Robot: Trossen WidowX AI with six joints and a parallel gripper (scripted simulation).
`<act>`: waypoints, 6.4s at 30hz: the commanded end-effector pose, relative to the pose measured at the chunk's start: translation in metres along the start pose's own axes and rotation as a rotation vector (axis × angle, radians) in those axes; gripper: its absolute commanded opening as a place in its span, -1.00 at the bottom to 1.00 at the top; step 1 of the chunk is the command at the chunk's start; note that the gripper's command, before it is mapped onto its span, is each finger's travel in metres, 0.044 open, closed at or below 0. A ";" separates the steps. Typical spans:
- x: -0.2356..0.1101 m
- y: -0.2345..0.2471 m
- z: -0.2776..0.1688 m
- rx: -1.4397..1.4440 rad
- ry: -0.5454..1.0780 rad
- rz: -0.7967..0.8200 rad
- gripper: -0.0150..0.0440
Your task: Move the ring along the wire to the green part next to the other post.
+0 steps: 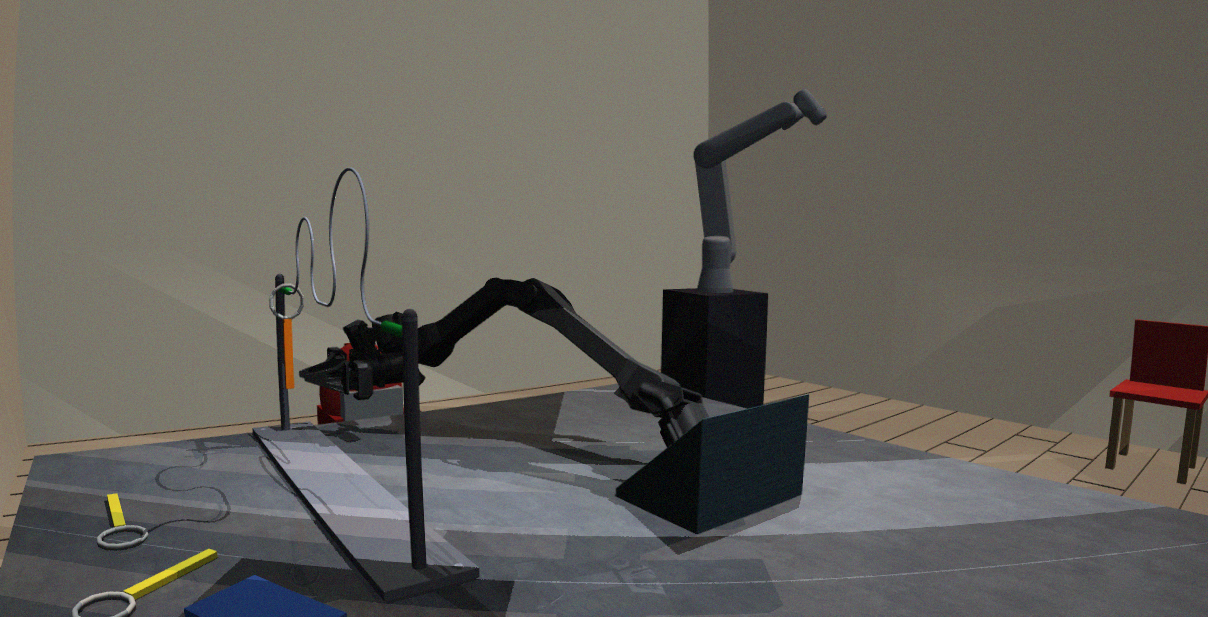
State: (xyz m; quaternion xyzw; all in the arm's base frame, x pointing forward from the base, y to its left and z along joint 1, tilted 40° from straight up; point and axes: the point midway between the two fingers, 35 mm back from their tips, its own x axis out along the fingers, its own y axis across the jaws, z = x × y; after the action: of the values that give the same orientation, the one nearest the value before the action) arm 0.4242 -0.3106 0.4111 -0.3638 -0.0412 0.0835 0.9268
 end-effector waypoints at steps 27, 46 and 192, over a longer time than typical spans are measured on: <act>0.050 0.002 -0.002 0.011 0.000 -0.003 0.05; 0.052 0.002 -0.001 0.011 0.000 -0.003 0.05; -0.012 0.169 0.101 0.966 0.459 0.271 -1.00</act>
State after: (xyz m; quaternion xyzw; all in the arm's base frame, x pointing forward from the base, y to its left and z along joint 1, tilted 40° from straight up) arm 0.3798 -0.1389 0.3692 0.0448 0.2481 0.1151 0.9608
